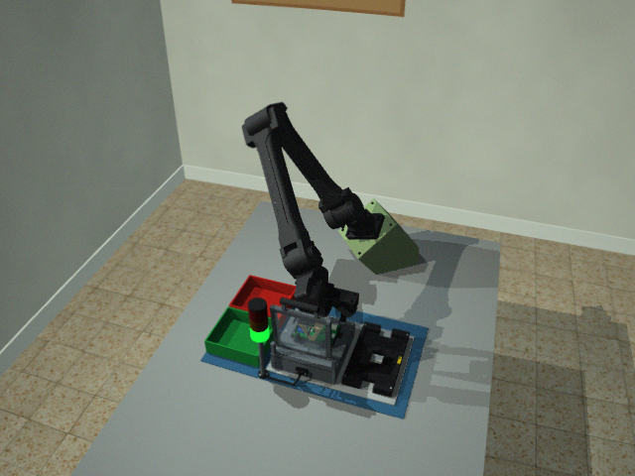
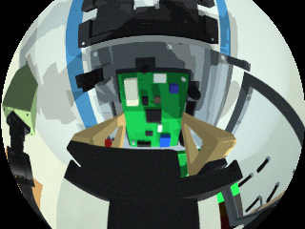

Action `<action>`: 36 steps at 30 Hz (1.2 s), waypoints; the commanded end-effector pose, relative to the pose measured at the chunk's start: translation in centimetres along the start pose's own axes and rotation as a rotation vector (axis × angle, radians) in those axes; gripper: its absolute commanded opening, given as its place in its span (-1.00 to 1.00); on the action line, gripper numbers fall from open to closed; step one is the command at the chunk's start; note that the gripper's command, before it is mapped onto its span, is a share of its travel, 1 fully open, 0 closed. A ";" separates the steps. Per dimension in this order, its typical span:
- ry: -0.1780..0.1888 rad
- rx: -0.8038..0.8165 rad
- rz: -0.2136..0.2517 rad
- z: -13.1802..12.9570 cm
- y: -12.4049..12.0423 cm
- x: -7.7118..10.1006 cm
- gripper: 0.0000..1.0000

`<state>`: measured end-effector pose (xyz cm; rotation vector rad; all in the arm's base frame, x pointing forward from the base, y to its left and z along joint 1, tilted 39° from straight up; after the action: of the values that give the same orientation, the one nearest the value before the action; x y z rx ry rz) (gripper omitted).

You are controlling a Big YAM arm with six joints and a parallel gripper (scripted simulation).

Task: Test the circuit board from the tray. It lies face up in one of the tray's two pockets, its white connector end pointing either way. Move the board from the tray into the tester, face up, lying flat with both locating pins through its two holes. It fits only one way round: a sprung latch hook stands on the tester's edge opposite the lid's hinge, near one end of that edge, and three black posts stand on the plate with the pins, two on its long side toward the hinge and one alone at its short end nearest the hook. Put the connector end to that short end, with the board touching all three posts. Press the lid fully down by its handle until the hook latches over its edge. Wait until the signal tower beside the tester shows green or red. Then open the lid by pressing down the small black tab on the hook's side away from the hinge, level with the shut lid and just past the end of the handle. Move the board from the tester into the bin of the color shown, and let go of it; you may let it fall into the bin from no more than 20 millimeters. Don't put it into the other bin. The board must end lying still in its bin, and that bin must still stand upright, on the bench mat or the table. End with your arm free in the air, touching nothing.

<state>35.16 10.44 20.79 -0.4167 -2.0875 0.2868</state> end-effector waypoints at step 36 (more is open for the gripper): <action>-0.011 -0.002 -0.012 -0.8 0.6 1.0 0.45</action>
<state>35.15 10.44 20.82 -0.4171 -2.0860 0.2870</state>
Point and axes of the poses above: the point where the finger pads meet when closed, its own x axis back along the fingers, its own z axis across the jaws, y = z × x, the point moved 9 cm from there along x, back along the fingers, and after that the axes turned 14 degrees about -x, right-handed, at the moved point
